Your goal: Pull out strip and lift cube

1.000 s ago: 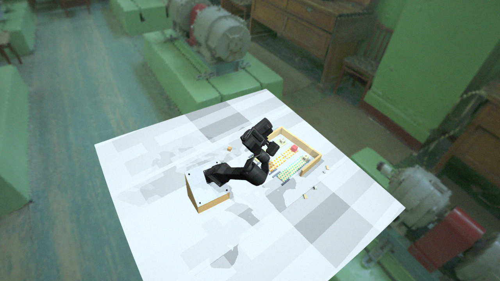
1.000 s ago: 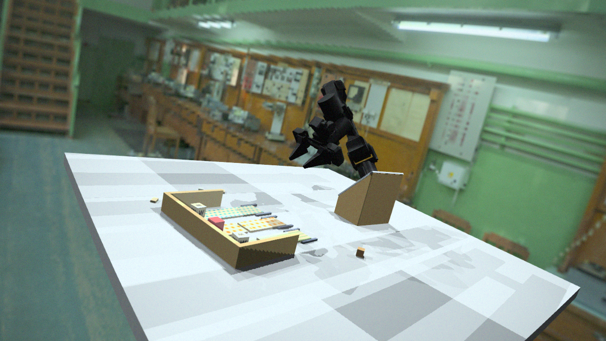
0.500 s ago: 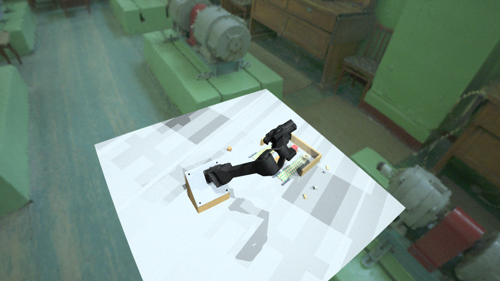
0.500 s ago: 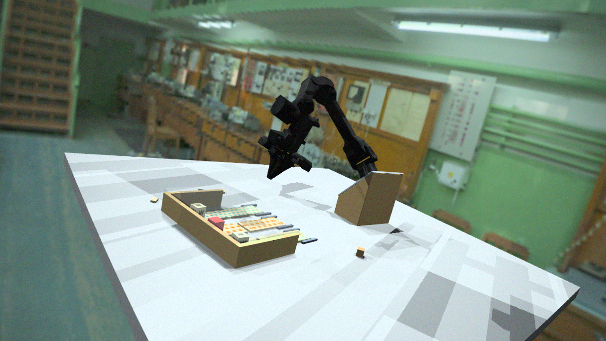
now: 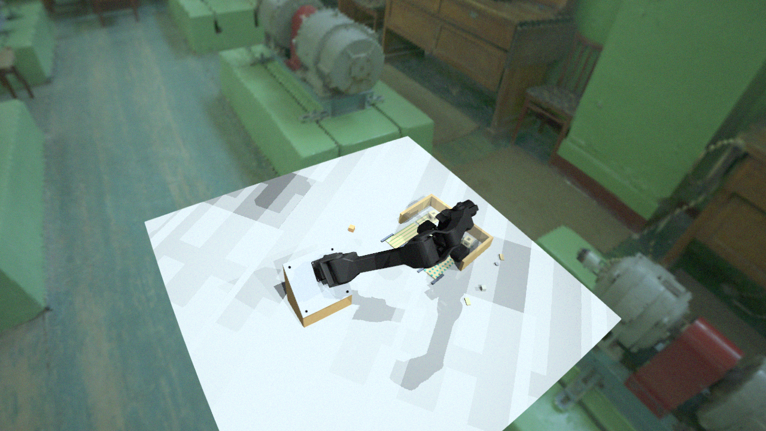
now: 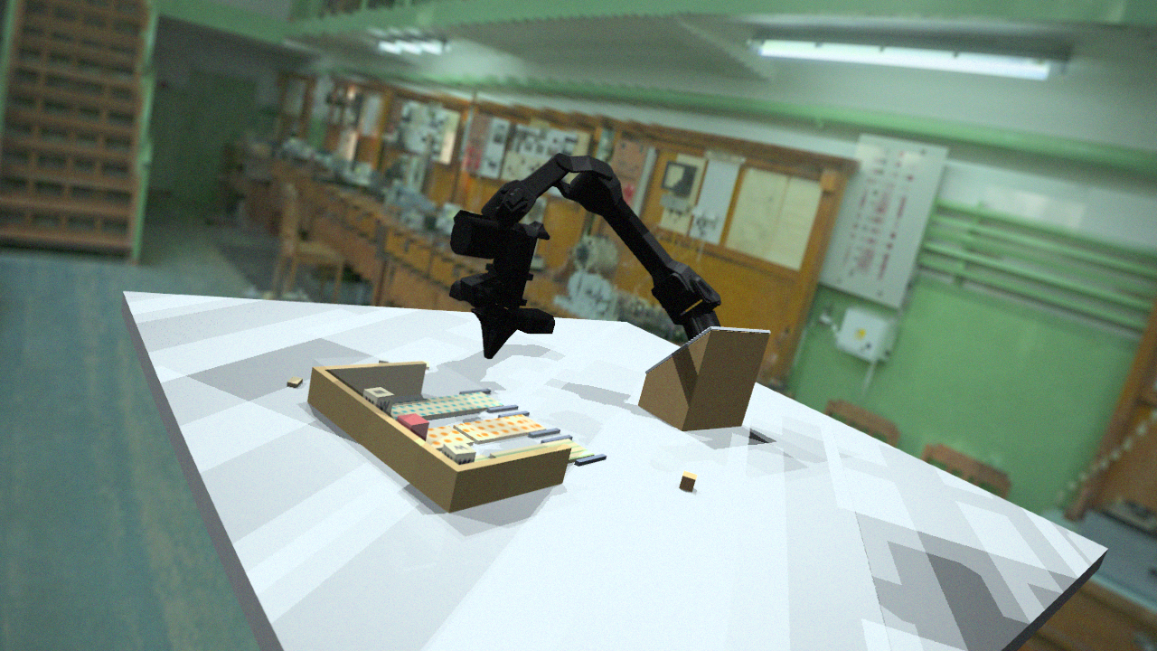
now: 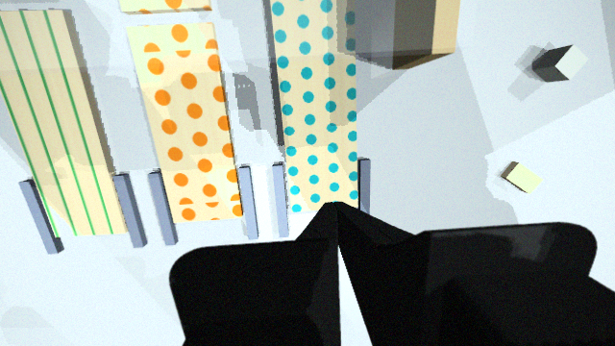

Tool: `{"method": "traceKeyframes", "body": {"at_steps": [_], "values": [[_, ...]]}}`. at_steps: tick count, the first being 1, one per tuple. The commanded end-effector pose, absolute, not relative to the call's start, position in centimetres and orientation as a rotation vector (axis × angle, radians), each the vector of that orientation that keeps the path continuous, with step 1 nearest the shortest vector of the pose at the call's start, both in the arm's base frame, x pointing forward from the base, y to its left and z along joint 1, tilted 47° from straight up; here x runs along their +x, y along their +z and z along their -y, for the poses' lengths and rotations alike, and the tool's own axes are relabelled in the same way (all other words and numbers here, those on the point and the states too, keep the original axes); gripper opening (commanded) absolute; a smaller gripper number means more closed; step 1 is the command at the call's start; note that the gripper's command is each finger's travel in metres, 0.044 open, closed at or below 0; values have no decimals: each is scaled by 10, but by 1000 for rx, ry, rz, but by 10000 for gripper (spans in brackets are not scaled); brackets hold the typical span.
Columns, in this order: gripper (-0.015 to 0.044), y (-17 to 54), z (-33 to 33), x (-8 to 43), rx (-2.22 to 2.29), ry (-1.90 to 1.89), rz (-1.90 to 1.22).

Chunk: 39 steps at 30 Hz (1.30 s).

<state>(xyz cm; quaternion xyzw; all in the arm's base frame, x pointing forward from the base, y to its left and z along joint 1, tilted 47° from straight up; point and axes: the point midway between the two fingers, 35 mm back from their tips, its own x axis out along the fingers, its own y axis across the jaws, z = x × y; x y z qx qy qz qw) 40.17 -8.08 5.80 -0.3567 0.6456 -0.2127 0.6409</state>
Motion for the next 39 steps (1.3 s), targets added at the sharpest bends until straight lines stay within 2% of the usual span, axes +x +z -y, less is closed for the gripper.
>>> {"method": "traceKeyframes", "body": {"at_steps": [1,39], "values": [[0,57,83,401,-805,-482,-1503],[0,18,128,403,-806,-483,-1503]]}}
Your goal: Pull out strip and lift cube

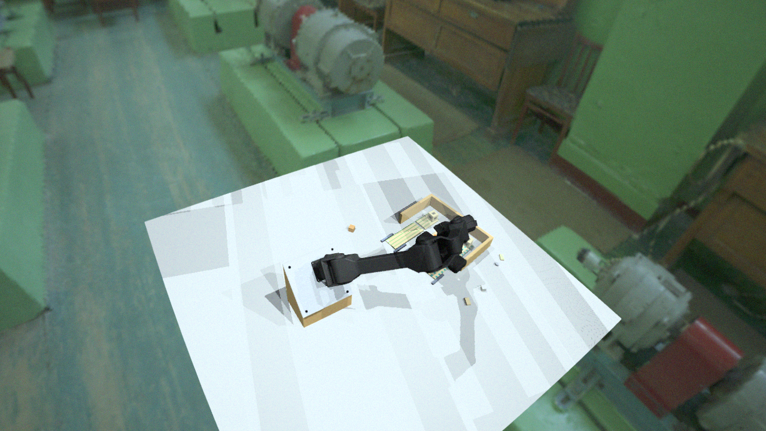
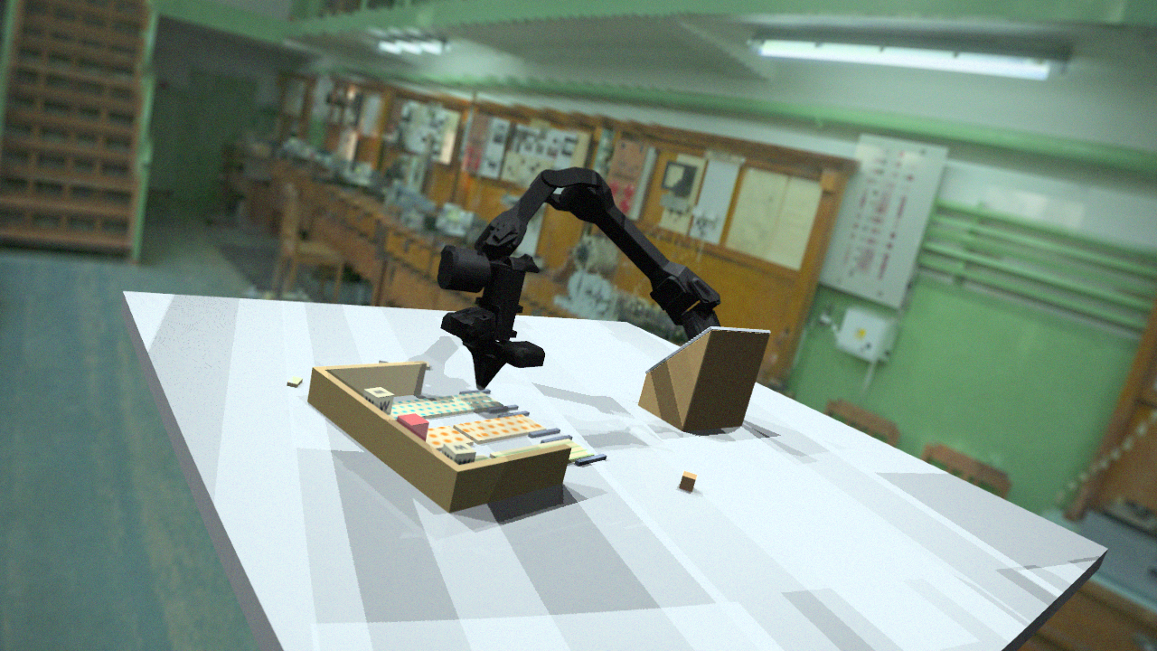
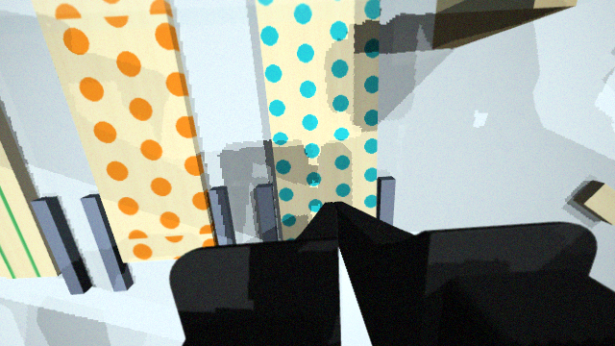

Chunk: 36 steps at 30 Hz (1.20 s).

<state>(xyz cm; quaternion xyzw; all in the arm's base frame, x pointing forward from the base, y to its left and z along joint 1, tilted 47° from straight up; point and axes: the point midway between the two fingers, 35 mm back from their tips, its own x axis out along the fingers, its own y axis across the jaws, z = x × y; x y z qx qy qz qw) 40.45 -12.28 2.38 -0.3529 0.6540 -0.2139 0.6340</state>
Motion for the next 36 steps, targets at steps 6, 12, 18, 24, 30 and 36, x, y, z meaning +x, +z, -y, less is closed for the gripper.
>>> {"method": "traceKeyframes", "body": {"at_steps": [6,12,18,24,30,36], "values": [[0,12,136,401,-808,-484,-1503],[0,11,137,401,-808,-484,-1503],[0,11,137,401,-808,-484,-1503],[0,11,137,401,-808,-484,-1503],[0,11,137,401,-808,-484,-1503],[0,11,137,401,-808,-484,-1503]]}}
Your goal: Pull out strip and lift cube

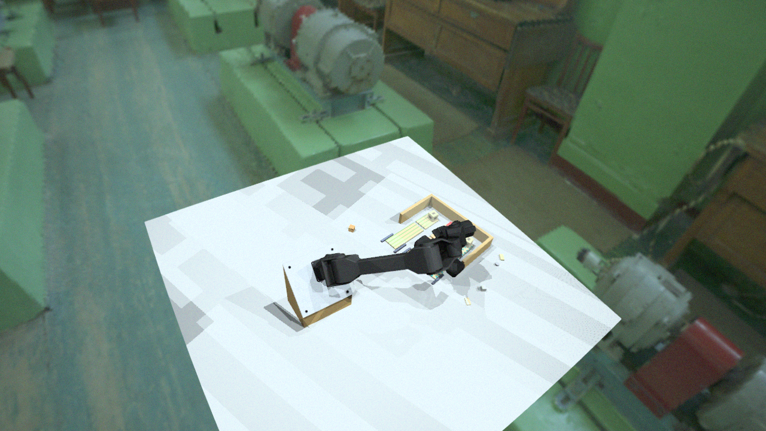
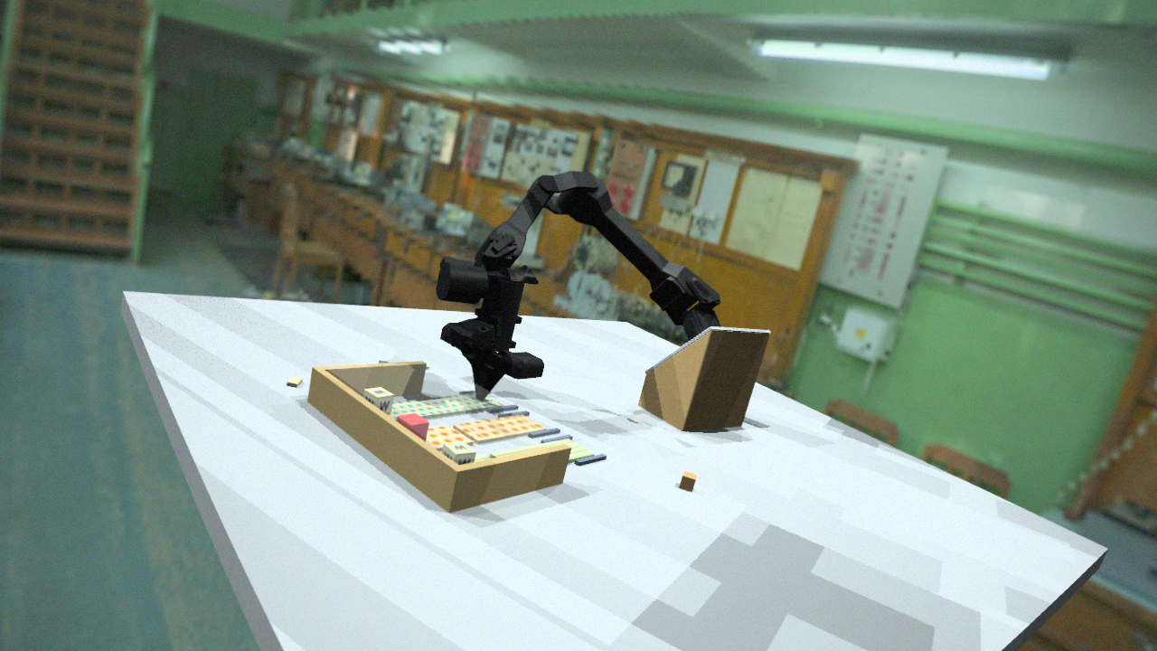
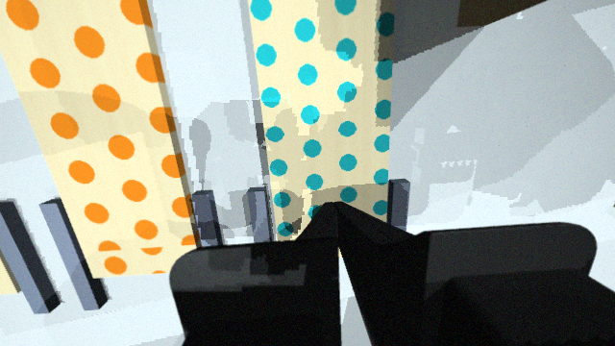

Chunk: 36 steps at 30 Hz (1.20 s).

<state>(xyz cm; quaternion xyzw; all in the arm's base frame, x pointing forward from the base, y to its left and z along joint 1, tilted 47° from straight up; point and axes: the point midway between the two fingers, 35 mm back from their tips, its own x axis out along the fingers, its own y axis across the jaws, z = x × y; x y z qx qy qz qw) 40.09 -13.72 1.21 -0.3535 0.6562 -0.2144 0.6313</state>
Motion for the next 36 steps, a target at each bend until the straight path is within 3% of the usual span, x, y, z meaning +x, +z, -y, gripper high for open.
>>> {"method": "traceKeyframes", "body": {"at_steps": [1,36], "values": [[0,11,137,401,-808,-484,-1503],[0,8,140,402,-808,-484,-1503]]}}
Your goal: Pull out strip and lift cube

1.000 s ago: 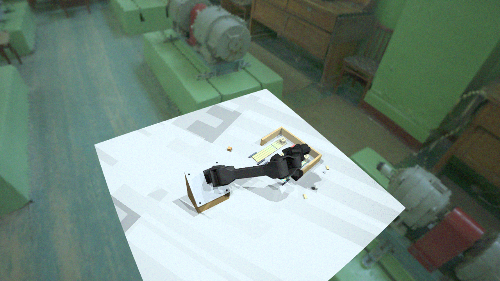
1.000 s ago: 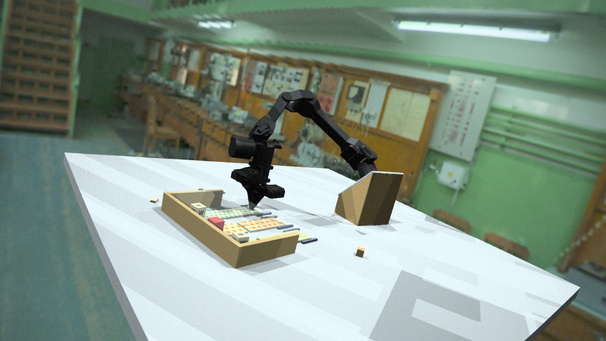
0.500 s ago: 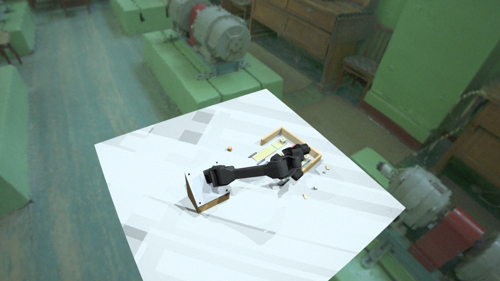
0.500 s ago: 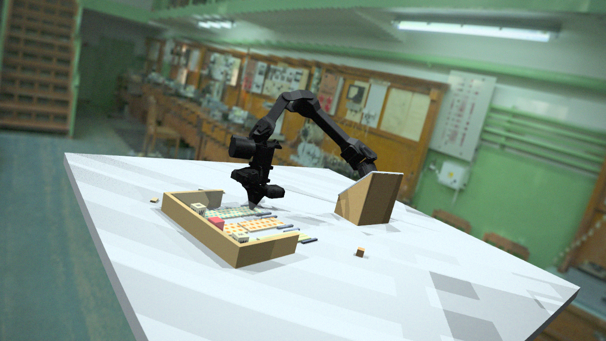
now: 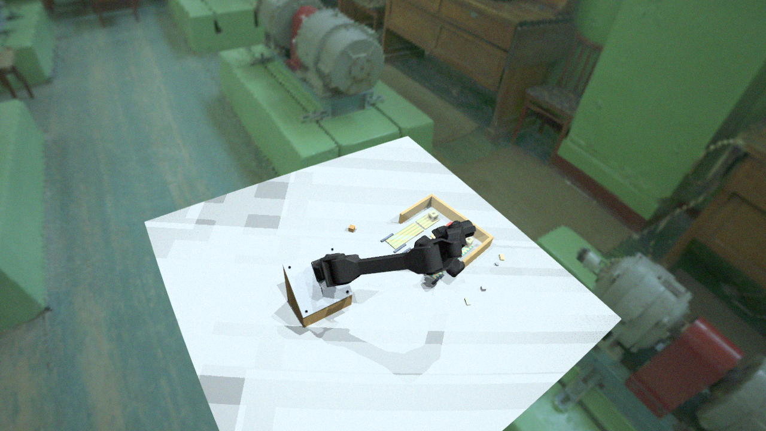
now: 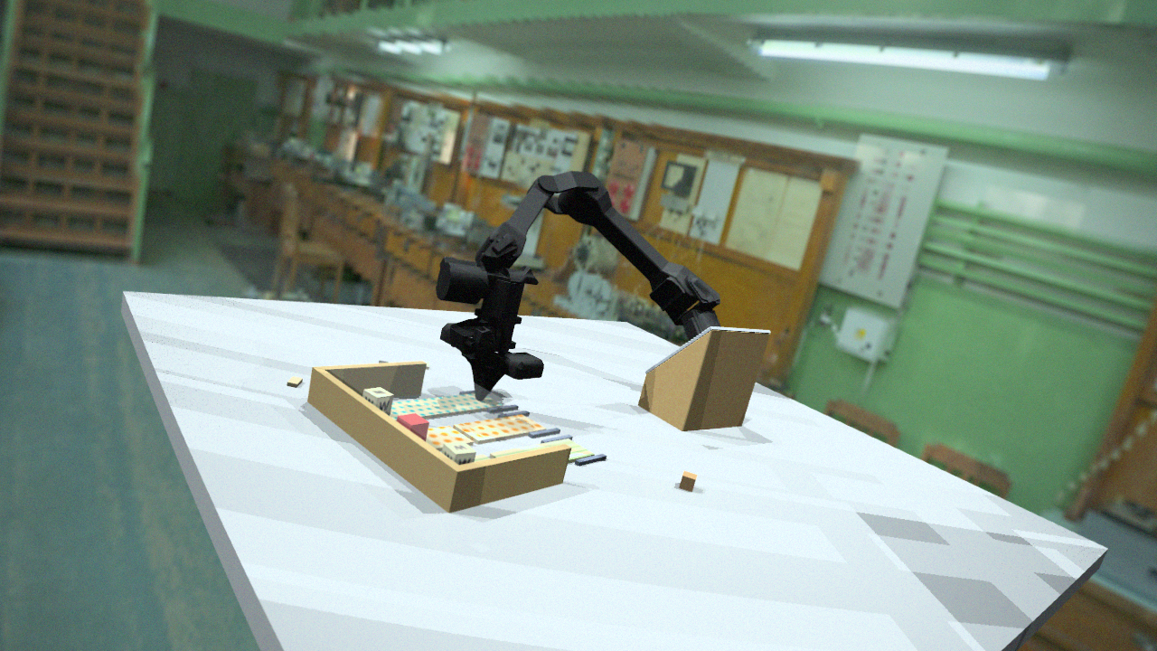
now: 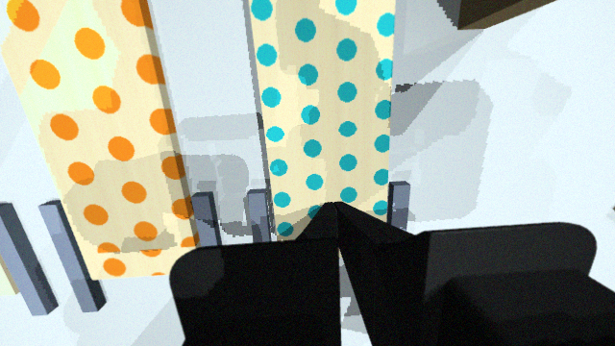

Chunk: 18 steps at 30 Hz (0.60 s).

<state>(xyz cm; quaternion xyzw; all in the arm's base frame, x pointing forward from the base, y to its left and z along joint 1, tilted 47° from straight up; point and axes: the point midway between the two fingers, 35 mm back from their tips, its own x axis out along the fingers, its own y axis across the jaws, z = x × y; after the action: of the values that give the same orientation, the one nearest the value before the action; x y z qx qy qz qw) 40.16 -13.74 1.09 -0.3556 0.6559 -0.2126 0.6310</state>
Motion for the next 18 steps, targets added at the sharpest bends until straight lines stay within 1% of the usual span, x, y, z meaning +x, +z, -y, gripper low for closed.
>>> {"method": "traceKeyframes", "body": {"at_steps": [1,18], "values": [[0,8,140,401,-808,-484,-1503],[0,10,145,376,-809,-484,-1505]]}}
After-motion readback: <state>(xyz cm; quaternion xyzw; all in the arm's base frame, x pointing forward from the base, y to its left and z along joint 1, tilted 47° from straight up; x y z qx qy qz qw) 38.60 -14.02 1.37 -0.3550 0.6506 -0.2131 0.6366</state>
